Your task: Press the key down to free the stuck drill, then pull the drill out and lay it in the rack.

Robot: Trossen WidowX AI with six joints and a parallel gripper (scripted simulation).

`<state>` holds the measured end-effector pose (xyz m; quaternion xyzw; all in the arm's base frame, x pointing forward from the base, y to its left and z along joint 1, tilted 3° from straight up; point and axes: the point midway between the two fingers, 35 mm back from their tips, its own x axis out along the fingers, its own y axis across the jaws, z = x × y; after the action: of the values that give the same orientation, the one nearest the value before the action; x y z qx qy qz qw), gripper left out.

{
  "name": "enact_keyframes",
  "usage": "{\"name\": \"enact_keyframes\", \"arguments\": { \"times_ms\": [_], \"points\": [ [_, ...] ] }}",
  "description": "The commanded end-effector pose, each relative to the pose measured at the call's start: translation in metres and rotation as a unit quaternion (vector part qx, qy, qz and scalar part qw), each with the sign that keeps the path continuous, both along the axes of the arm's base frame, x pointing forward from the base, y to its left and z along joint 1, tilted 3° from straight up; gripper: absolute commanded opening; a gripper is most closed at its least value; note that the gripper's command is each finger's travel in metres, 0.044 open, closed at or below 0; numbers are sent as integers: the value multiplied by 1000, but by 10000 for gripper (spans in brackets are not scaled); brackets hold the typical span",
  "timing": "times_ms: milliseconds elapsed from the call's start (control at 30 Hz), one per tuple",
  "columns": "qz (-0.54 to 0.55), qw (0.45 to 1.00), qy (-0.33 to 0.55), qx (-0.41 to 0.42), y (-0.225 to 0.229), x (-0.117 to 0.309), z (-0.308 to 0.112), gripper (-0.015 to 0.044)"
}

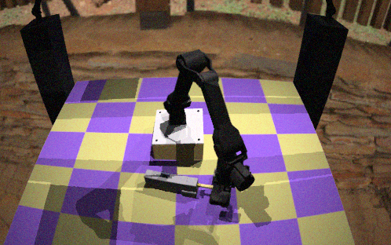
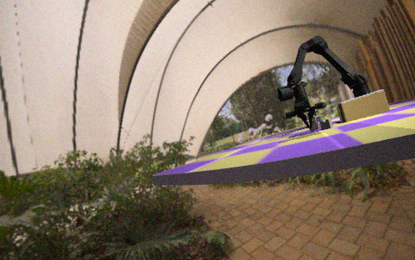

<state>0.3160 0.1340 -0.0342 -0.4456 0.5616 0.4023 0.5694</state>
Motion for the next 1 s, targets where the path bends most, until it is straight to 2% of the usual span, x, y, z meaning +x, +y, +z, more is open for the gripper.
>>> {"name": "enact_keyframes", "arguments": {
  "times_ms": [0,733,967],
  "points": [
    [-1,1000,0,1,7,3,0,0],
    [-1,1000,0,2,38,11,1,0],
    [-1,1000,0,2,34,9,5,0]
  ]
}}
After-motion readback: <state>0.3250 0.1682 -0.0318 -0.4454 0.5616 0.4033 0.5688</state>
